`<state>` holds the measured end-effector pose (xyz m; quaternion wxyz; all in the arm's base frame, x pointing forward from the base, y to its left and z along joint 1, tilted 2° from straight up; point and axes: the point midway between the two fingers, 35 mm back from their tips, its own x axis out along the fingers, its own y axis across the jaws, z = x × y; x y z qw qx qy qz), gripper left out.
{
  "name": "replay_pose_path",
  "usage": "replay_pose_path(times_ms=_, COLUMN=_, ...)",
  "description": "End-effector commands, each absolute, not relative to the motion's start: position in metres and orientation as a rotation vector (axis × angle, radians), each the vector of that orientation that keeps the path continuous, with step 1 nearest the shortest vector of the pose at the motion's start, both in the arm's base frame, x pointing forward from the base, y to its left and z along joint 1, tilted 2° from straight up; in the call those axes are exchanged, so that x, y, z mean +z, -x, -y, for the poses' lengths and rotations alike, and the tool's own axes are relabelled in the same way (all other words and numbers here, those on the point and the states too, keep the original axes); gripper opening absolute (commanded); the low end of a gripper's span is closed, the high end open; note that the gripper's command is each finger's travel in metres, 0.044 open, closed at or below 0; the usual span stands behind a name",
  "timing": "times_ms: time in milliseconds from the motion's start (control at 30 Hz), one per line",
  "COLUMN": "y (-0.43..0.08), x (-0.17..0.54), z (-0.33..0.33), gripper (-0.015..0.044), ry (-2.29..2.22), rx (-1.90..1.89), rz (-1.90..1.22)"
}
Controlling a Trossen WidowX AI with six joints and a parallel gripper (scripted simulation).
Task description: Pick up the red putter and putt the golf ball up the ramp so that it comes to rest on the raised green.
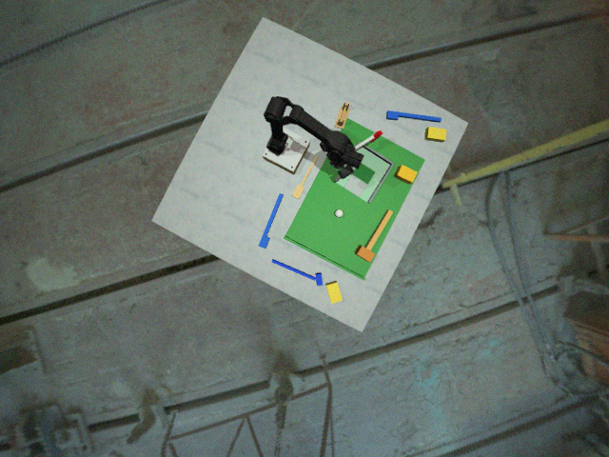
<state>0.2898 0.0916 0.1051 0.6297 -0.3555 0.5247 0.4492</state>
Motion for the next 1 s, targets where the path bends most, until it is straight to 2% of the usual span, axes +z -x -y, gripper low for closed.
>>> replay_pose_path(times_ms=0, y=-0.296, x=0.107, z=-0.073, gripper=0.0, ry=0.761, rx=0.952, rz=-1.234)
replay_pose_path(times_ms=400, y=-0.303, x=0.11, z=-0.007, gripper=0.0, ry=0.577, rx=0.703, rz=-1.343)
replay_pose_path(times_ms=967, y=-0.287, x=0.111, z=0.085, gripper=0.0, ry=0.31, rx=0.369, rz=-1.475)
